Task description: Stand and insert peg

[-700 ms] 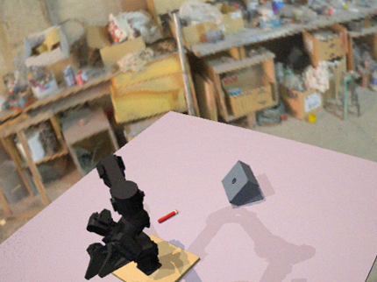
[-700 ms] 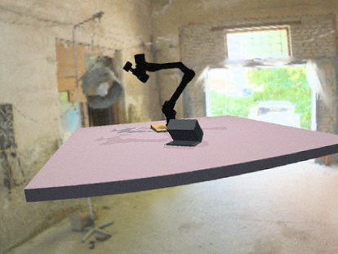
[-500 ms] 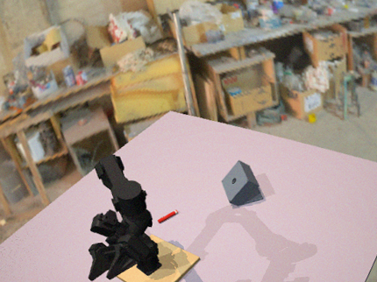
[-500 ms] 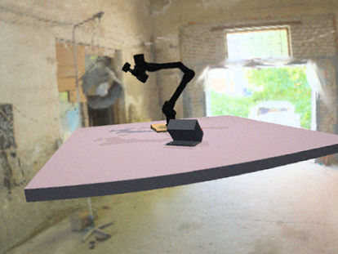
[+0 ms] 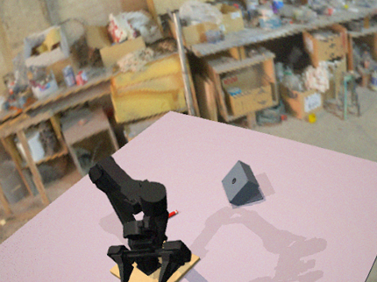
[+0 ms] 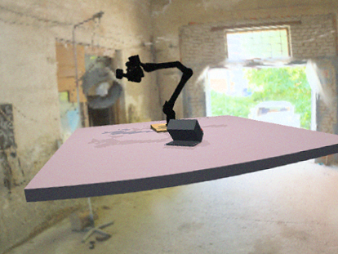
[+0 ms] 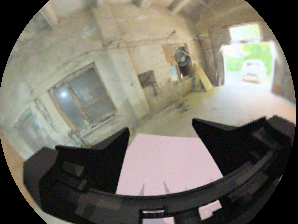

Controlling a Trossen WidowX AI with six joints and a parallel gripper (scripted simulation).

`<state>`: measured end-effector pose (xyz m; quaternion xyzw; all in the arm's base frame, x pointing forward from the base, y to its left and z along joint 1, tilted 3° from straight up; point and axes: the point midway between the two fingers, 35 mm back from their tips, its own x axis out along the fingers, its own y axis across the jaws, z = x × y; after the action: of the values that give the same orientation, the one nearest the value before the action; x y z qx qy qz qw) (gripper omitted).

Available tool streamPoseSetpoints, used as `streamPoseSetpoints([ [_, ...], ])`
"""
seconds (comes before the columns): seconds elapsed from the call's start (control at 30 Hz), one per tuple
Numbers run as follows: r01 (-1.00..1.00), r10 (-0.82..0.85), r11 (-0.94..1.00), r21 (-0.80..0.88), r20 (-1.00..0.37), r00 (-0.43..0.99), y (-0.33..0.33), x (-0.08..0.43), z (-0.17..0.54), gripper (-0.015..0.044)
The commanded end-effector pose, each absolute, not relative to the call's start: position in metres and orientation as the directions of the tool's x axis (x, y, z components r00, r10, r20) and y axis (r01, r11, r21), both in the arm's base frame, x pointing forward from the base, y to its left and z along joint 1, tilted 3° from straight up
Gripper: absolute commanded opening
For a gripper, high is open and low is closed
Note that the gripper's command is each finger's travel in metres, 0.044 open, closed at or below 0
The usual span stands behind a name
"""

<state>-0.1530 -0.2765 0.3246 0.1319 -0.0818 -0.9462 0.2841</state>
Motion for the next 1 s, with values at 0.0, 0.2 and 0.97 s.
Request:
streamPoseSetpoints([
  [0.0,0.586,-0.606,-0.795,0.156,-0.225,-0.763,-0.288,-0.139,0.321,0.0440],
  [0.2,0.697,-0.676,-0.717,0.021,-0.268,-0.687,-0.304,-0.111,0.312,0.0440],
  [0.97,0.898,-0.830,-0.174,-0.405,-0.431,-0.355,-0.334,0.005,0.276,0.0440],
])
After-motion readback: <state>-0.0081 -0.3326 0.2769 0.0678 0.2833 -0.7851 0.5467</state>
